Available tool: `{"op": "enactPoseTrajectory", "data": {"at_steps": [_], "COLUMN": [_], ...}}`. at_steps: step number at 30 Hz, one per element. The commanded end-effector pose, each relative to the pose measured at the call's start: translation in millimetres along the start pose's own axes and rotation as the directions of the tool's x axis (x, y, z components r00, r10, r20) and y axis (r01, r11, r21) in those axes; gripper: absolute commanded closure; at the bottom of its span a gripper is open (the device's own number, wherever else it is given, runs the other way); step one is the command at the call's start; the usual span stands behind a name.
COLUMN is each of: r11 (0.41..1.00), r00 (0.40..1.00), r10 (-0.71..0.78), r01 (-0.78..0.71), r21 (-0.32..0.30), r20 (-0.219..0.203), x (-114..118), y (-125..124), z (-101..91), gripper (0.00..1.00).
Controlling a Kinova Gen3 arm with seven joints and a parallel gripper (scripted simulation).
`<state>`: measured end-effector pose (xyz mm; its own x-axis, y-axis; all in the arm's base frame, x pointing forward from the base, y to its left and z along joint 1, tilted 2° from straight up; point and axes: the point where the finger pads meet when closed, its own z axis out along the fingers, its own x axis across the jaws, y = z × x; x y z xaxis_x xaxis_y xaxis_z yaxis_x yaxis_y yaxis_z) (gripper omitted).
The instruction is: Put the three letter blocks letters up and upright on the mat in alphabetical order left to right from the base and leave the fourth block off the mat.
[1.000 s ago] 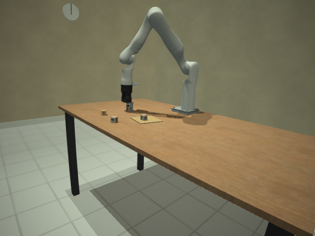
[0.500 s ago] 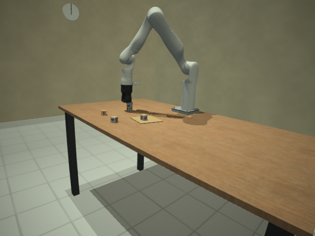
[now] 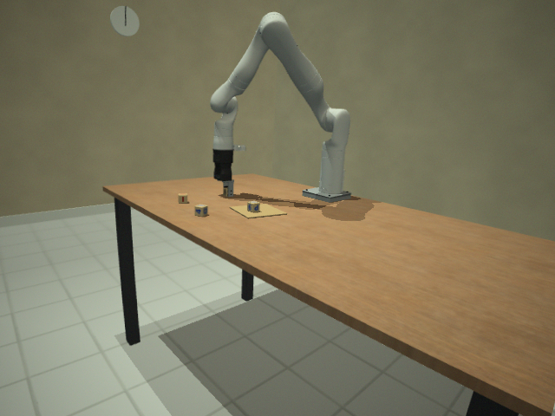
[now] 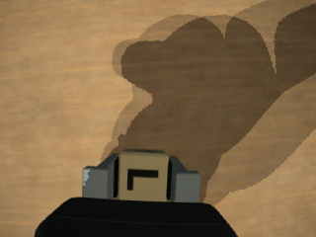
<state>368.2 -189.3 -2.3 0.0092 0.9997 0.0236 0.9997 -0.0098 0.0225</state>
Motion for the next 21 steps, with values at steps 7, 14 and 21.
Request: {"op": "enactPoseTrajectory", "data": {"at_steps": [7, 14, 21], "r11": [1.000, 1.000, 1.000], "r00": [1.000, 1.000, 1.000], "r10": [0.000, 0.000, 0.000], "r01": [0.000, 0.000, 0.000], "r21": [-0.002, -0.002, -0.002], "r20": [0.000, 0.000, 0.000], "x": [0, 0, 0], "y": [1, 1, 0], "z": [-0.6, -1.1, -29.0], "gripper": [0.43, 0.43, 0.43]}}
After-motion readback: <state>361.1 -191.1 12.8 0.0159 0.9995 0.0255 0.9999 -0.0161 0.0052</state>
